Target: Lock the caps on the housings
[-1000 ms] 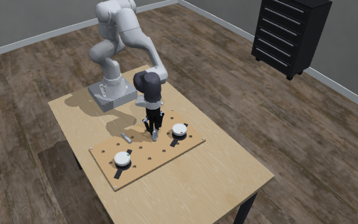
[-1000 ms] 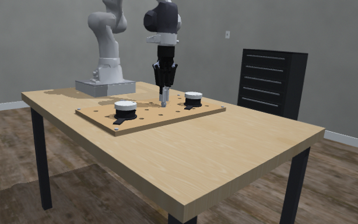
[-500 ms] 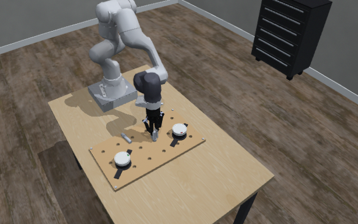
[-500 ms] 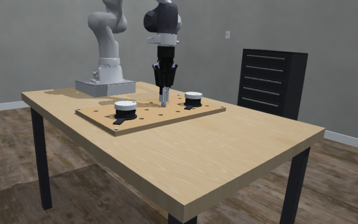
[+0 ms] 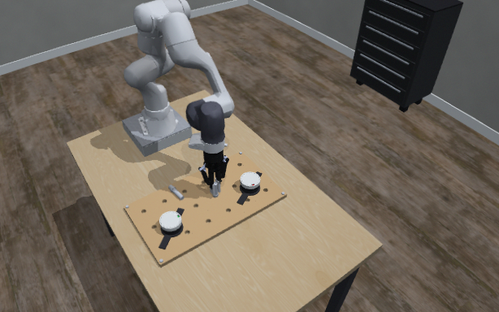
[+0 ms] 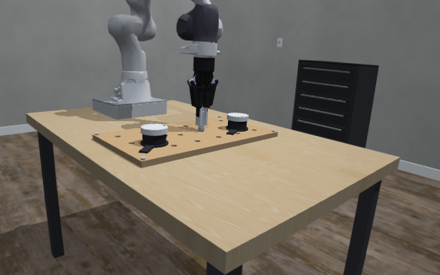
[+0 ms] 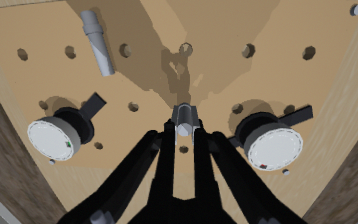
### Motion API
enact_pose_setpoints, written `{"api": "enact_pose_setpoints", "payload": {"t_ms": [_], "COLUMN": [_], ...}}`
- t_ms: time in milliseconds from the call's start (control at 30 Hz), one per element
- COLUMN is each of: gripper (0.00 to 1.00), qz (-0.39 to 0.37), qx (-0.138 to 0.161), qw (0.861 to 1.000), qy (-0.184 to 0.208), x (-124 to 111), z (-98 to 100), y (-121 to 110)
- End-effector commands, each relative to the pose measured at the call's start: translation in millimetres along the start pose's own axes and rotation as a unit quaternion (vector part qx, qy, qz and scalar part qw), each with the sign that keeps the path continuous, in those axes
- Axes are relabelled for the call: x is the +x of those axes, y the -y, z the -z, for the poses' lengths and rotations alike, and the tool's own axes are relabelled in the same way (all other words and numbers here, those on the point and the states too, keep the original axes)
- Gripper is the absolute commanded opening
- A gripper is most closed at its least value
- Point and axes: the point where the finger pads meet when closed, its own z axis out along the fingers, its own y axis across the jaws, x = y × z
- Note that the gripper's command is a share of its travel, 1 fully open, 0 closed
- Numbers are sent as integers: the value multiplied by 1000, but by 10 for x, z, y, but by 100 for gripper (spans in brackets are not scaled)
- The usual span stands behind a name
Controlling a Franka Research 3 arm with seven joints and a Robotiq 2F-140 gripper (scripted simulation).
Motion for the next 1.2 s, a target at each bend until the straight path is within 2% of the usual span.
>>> {"api": "enact_pose_setpoints", "payload": {"t_ms": [0, 1167], "gripper": [10, 10], "qz": [0, 0], "qx": [-1, -1], "qw": [1000, 1000], "qy": [2, 2], "x": [-19, -19], "z": [-1, -45], "y": [0, 0]}}
